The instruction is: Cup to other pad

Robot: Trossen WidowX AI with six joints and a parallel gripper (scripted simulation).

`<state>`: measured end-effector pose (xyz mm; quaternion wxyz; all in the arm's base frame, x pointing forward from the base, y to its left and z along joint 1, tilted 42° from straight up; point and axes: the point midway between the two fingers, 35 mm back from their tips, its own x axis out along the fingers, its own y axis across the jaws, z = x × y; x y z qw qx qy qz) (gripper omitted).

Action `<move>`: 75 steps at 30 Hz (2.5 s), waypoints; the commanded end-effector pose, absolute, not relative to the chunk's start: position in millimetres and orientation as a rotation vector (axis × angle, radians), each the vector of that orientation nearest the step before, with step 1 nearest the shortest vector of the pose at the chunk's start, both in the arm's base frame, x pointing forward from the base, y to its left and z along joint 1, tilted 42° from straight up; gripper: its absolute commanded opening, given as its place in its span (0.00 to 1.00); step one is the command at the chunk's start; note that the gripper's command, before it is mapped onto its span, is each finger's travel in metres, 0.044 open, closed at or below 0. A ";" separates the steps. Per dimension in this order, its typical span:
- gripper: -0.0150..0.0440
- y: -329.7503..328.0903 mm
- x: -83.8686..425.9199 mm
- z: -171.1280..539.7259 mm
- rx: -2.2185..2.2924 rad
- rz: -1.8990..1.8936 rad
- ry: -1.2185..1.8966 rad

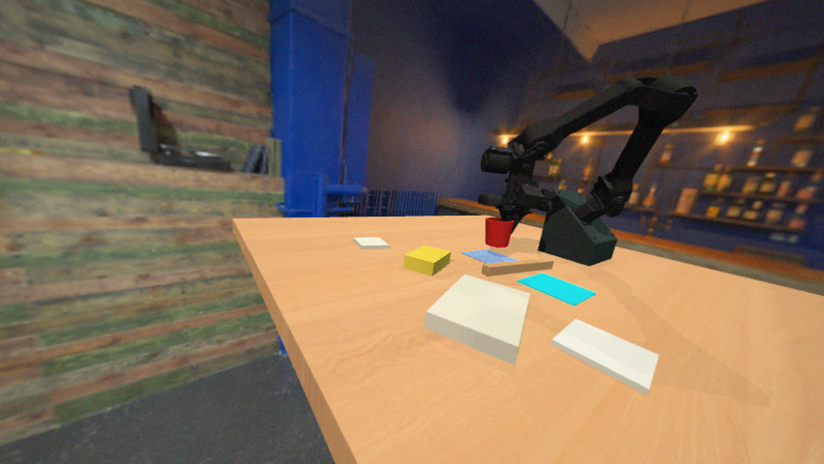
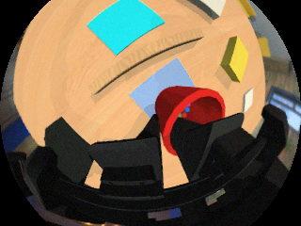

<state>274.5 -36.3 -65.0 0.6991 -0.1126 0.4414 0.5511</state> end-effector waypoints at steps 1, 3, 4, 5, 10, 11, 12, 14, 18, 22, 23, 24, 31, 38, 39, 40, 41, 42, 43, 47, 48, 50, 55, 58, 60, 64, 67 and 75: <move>0.25 -43.9 274.7 -56.5 -0.262 1.227 0.981; 0.25 -44.2 273.9 -56.0 -0.261 1.227 0.981; 0.25 -44.2 273.6 -55.9 -0.261 1.227 0.981; 0.25 -42.6 273.3 -57.9 -0.252 1.223 0.981; 0.25 -42.6 273.3 -57.9 -0.252 1.223 0.981; 0.25 -42.6 273.3 -57.9 -0.252 1.223 0.981; 0.25 -42.6 273.3 -57.9 -0.252 1.223 0.981; 0.25 -42.6 273.3 -57.9 -0.252 1.223 0.981; 0.25 -42.6 273.3 -57.9 -0.252 1.223 0.981; 0.25 -41.0 273.8 -56.3 -0.253 1.224 0.981; 0.25 -39.9 274.1 -55.2 -0.253 1.224 0.981; 0.25 -38.7 274.6 -54.0 -0.254 1.224 0.981; 0.25 -26.5 279.0 -41.5 -0.257 1.226 0.981; 0.25 -13.8 284.2 -28.2 -0.259 1.227 0.981; 0.25 -11.7 284.9 -26.1 -0.259 1.227 0.981; 0.25 -9.7 285.7 -24.1 -0.259 1.227 0.980; 0.25 -7.6 286.4 -22.0 -0.259 1.227 0.980; 0.25 -5.6 287.1 -20.0 -0.259 1.227 0.980; 0.25 -3.6 287.8 -17.9 -0.259 1.227 0.980; 0.25 4.7 290.5 -9.7 -0.259 1.228 0.980; 0.25 6.7 291.2 -7.7 -0.259 1.228 0.980; 0.25 10.9 292.4 -3.6 -0.259 1.228 0.980; 0.25 21.4 295.2 6.5 -0.258 1.228 0.979; 0.25 27.8 296.7 12.5 -0.258 1.228 0.979; 0.25 32.1 297.6 16.4 -0.258 1.229 0.979; 0.25 40.7 299.1 24.2 -0.258 1.229 0.978; 0.25 47.2 300.1 30.0 -0.258 1.229 0.978; 0.25 64.2 302.5 45.3 -0.257 1.230 0.977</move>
